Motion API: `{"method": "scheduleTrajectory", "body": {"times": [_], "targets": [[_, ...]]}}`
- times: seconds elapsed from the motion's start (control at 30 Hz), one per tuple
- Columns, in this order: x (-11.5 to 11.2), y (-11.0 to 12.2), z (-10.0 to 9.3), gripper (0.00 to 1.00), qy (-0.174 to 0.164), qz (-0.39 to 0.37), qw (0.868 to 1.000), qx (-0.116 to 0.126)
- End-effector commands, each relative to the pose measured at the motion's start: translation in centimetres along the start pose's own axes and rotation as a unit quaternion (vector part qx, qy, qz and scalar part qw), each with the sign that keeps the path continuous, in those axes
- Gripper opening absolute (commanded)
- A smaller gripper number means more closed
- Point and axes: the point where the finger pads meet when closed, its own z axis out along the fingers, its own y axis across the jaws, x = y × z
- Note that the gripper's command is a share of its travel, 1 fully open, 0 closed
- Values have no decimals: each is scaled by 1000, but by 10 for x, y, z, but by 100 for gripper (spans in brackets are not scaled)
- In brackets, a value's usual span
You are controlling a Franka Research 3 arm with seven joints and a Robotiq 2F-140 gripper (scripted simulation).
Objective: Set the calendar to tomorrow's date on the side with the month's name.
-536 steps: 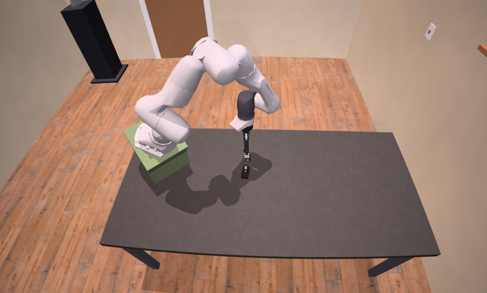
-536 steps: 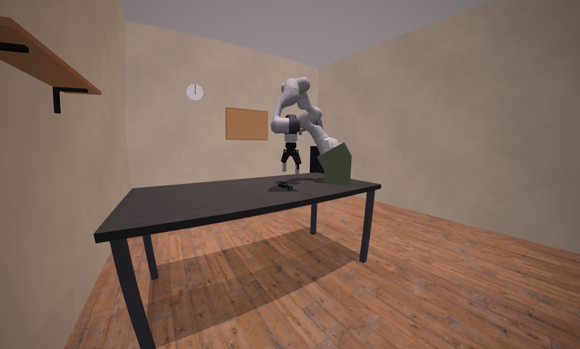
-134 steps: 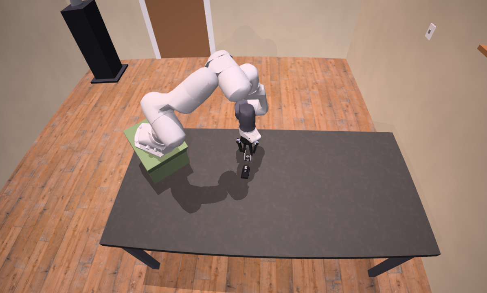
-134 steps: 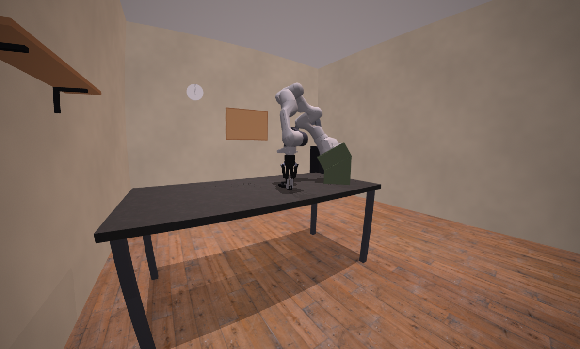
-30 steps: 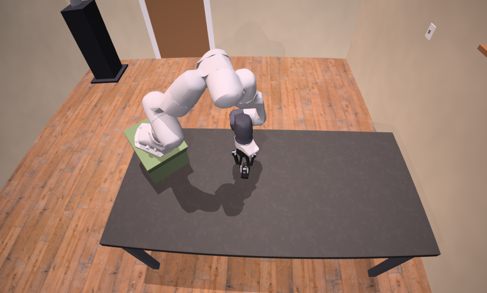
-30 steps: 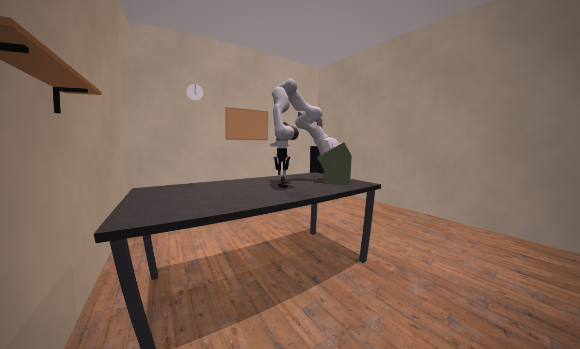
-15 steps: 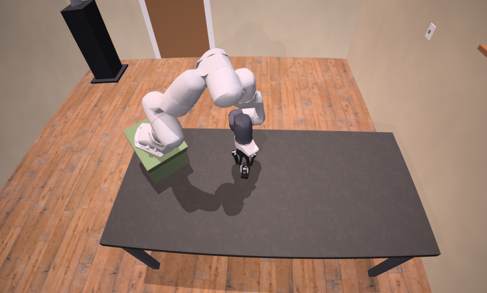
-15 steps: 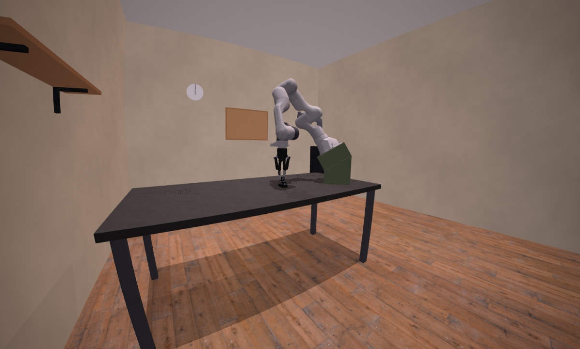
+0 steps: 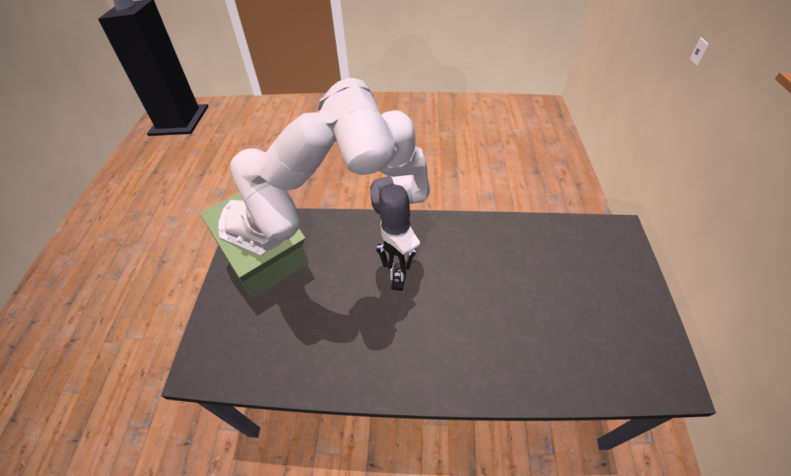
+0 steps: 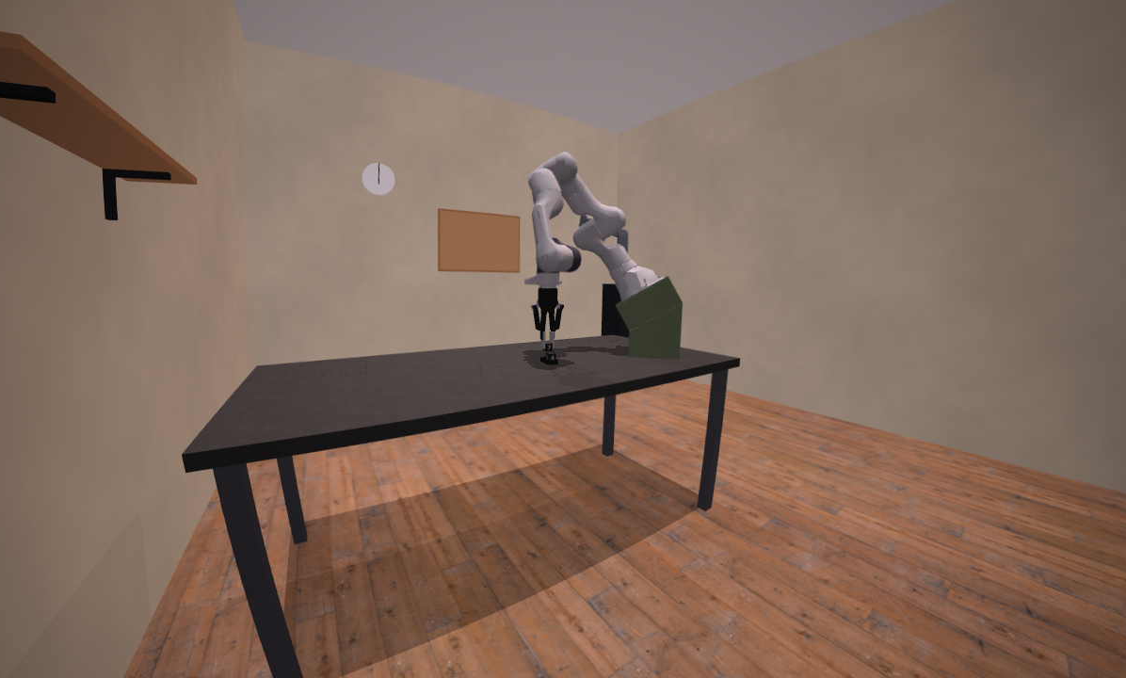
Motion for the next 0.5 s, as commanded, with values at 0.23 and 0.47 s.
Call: {"method": "scheduleTrajectory", "body": {"times": [0.23,0.47], "targets": [[-1,0,1,16,-2,10,1000,1],[-1,0,1,16,-2,10,1000,1]]}}
